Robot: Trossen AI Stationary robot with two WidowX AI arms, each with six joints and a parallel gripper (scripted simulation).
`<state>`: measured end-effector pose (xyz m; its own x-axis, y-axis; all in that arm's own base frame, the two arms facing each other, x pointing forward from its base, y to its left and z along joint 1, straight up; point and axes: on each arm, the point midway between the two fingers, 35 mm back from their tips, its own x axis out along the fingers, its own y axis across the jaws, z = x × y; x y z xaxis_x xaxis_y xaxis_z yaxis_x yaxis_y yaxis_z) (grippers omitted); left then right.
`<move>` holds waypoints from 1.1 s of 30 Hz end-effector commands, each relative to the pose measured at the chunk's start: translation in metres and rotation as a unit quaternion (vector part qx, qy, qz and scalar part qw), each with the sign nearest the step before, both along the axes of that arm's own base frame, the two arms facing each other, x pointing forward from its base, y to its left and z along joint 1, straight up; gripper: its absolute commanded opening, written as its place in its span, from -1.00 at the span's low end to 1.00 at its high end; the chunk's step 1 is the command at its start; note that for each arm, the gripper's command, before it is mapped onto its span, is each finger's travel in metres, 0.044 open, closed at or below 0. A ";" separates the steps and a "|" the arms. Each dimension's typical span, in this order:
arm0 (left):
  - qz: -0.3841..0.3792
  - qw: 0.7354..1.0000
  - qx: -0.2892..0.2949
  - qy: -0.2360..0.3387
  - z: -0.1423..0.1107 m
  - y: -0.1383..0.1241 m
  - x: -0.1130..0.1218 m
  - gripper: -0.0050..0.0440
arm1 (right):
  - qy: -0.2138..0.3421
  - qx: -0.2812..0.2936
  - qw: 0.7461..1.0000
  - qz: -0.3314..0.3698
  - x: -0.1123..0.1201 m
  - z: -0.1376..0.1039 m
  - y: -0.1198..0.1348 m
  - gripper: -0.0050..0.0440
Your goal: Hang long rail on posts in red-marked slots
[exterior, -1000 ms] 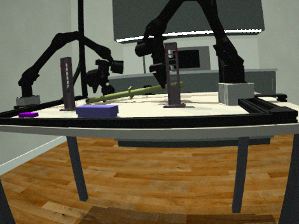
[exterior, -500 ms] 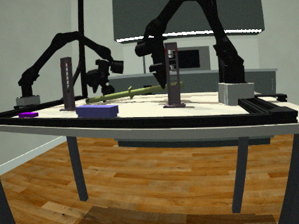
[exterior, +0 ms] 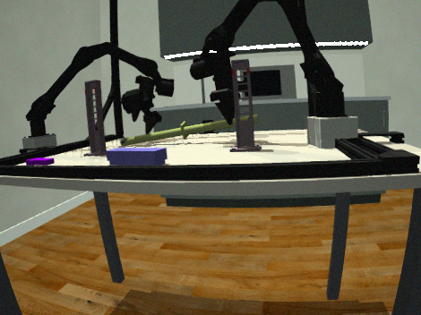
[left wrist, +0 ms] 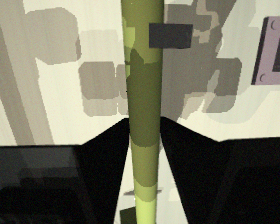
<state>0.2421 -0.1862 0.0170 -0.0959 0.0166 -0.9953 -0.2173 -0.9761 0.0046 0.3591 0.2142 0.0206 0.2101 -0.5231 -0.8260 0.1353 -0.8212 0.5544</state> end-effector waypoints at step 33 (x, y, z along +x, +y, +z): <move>0.006 1.000 -0.003 -0.003 0.001 0.000 0.002 -0.80 | 0.054 0.221 0.974 0.006 0.015 -0.005 -0.030 -0.14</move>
